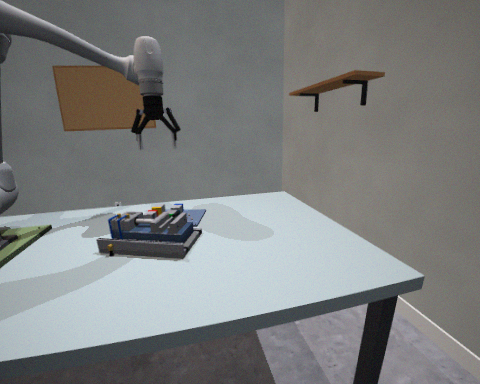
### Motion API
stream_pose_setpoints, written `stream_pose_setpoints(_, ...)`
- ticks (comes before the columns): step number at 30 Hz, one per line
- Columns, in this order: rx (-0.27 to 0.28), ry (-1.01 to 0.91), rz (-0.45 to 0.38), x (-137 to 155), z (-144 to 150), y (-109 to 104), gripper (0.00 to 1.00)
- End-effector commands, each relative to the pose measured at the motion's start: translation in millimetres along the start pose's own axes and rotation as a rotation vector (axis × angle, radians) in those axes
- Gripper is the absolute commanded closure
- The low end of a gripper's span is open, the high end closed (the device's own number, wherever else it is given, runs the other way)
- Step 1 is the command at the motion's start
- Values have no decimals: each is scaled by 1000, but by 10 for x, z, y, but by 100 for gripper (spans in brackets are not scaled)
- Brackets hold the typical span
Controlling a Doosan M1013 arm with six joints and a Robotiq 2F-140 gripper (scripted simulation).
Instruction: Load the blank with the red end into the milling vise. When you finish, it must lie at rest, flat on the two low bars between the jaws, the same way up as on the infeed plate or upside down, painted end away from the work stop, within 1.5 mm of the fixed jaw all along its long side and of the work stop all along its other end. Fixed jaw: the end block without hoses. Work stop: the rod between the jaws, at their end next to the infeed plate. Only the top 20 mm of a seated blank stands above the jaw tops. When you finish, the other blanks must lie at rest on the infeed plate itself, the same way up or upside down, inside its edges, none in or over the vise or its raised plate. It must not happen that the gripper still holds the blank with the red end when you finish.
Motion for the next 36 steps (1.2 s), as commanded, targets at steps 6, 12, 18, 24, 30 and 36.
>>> stream_pose_setpoints(6, 0, 0, 0, 0, 8, 0, 0)
stream_pose_setpoints(12, 0, 0, 0, 1, 15, 1, 0)
stream_pose_setpoints(18, 0, 0, 0, 2, 21, 2, 0)
stream_pose_setpoints(24, 0, 0, 0, 163, -16, 1, 0)
stream_pose_setpoints(30, 0, 0, 0, 357, -58, 1, 0)
stream_pose_setpoints(36, 0, 0, 0, 486, -86, 0, 0)
Point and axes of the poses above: the point where the finger pads meet when closed, its own y axis out along the fingers, its own z axis across the jaws, x = y × z, the point moved 7 cm from there along -y, back along the fingers, and after that the axes turned 10 degrees about -y, right-handed, at the moved point
